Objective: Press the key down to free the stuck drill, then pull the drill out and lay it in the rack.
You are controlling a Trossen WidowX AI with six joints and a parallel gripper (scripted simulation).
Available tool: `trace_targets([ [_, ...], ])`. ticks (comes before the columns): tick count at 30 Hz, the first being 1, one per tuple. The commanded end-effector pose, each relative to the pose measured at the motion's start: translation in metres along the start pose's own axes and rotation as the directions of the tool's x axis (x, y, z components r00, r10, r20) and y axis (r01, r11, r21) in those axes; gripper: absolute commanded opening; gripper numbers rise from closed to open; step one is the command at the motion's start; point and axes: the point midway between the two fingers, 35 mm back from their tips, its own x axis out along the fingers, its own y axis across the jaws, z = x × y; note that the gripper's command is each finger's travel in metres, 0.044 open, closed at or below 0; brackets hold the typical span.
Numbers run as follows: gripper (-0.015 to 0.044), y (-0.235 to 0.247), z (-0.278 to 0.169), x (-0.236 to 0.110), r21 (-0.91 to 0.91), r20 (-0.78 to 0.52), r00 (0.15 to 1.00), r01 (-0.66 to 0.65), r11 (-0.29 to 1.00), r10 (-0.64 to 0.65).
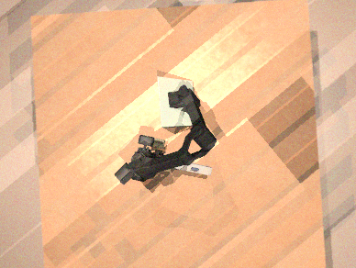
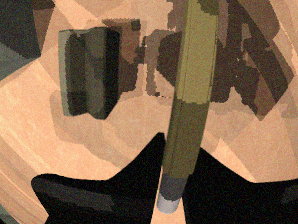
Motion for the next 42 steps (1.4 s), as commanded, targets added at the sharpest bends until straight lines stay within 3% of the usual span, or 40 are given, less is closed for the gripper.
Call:
trace_targets([
  [1,0.0,0.008,-0.002,0.0,-0.002,-0.001,1.0,0.0,1.0,0.0],
  [42,0.0,0.069,-0.016,0.005,0.001,-0.003,1.0,-0.003,1.0,0.003],
])
